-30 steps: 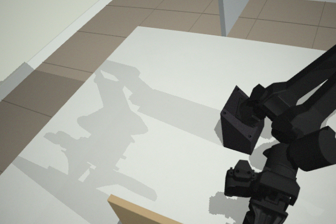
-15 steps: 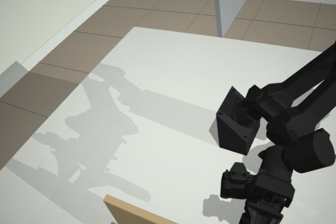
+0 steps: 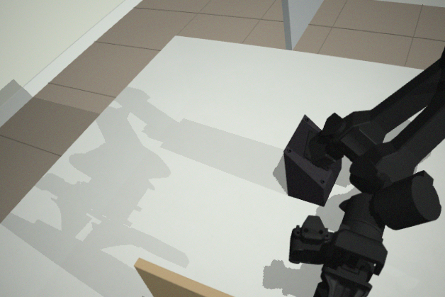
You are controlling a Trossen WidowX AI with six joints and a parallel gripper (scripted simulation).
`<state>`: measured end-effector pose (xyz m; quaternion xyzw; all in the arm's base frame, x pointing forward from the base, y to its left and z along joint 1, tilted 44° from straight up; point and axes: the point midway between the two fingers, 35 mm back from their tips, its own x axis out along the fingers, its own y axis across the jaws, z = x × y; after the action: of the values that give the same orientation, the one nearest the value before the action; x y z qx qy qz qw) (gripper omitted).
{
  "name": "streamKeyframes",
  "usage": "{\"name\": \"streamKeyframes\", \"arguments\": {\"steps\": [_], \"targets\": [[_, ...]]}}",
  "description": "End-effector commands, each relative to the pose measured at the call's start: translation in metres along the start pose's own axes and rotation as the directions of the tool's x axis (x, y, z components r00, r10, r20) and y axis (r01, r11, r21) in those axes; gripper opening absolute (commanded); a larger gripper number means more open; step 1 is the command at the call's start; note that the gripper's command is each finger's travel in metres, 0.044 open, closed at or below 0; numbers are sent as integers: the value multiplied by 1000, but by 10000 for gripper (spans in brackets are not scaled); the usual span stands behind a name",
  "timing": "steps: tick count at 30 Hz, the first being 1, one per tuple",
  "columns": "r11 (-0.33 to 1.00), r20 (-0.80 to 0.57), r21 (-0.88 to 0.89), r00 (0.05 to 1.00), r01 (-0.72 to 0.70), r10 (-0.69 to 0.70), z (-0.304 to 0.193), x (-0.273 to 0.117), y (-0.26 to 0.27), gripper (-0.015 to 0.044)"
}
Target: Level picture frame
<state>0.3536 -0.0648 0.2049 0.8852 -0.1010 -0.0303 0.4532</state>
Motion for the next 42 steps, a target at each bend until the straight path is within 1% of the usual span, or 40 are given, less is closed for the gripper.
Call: {"name": "streamKeyframes", "arguments": {"steps": [1, 7, 11, 28, 38, 42], "targets": [[1000, 0, 5, 1000, 0, 0, 0, 0, 0, 0], [1000, 0, 5, 1000, 0, 0, 0, 0, 0, 0], [998, -1, 68, 1000, -1, 1, 0, 0, -1, 0], [988, -2, 156, 1000, -1, 1, 0, 0, -3, 0], [990, -1, 142, 1000, 0, 0, 0, 0, -2, 260], [990, -1, 141, 1000, 0, 0, 0, -1, -2, 260]]}}
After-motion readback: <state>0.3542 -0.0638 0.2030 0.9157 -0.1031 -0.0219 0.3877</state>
